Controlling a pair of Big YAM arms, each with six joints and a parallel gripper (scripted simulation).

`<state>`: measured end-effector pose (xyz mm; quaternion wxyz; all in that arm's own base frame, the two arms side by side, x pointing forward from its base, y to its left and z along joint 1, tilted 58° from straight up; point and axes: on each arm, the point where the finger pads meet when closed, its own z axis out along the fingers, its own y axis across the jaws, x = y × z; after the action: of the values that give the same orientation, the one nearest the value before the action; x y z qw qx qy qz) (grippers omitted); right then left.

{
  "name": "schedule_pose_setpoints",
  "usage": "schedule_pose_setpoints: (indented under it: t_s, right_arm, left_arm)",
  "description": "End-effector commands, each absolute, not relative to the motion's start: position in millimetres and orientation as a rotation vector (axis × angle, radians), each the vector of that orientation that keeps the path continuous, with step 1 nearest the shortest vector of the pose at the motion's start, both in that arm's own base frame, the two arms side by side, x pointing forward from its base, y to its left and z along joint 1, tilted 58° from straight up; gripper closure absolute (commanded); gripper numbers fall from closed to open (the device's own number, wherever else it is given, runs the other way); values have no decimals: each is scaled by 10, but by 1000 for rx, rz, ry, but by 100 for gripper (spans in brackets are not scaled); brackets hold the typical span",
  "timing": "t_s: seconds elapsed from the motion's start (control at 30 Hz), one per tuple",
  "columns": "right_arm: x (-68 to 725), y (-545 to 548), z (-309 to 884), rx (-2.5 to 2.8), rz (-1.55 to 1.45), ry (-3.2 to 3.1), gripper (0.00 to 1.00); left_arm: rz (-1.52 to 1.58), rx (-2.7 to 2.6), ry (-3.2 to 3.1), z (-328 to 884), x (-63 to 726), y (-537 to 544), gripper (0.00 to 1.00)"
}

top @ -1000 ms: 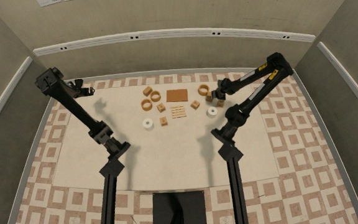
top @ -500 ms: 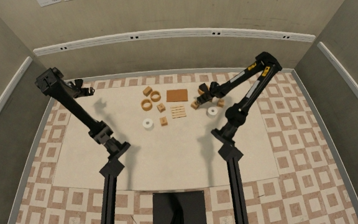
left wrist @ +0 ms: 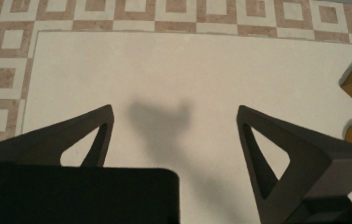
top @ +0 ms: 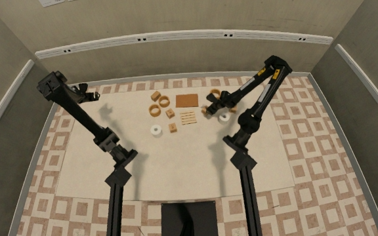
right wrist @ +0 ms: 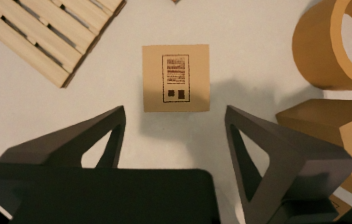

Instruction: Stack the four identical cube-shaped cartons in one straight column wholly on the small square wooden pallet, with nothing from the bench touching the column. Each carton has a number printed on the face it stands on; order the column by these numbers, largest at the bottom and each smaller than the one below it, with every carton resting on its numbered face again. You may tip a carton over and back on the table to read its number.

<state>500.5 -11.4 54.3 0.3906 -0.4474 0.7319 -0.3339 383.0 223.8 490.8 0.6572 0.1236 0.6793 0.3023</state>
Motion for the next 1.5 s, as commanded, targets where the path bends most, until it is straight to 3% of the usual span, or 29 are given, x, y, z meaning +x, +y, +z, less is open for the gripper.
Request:
schedule_pose_setpoints:
  t_s: [0.0,1.47]
  right_arm:
    - [4979,-188,572,-1141,-873,1846,21]
    - [5491,-312,246,-1155,-877,1849,21]
  left_arm:
    - [704,292,1518,5028,3846,2257,0]
    - [704,292,1518,5028,3846,2257,0]
